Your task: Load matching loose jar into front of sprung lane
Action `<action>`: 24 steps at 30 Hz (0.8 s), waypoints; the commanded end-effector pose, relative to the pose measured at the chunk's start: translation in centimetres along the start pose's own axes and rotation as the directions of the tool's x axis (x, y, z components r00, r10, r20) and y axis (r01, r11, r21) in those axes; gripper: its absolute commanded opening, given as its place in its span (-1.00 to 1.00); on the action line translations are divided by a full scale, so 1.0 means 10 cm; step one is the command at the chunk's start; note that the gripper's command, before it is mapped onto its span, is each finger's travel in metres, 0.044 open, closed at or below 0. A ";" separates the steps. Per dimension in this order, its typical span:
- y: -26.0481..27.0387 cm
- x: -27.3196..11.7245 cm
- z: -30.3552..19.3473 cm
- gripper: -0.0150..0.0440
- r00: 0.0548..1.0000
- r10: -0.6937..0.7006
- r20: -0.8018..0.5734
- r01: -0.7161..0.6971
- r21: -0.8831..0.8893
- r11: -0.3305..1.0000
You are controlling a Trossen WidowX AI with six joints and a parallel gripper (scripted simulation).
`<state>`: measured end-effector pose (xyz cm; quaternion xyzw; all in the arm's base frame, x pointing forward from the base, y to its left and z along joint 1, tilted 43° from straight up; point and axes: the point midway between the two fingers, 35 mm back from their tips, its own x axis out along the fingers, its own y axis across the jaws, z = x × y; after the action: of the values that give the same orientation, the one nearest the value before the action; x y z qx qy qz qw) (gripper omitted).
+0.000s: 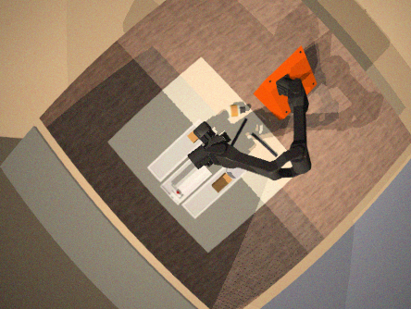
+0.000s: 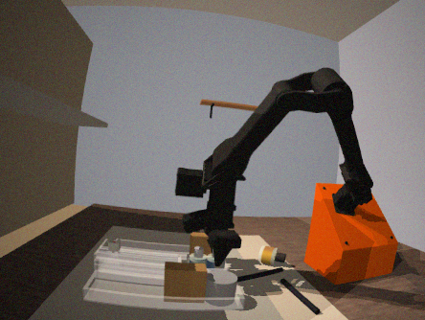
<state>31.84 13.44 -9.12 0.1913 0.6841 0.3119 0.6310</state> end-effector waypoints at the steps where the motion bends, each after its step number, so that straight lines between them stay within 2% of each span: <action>1: 0.02 0.00 0.01 -0.49 1.000 0.008 0.007 -0.008 -0.009 1.000; 24: 0.00 0.00 -0.04 -0.49 1.000 0.008 0.007 -0.008 -0.008 1.000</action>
<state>31.60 13.41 -9.14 0.1915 0.6814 0.3134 0.6331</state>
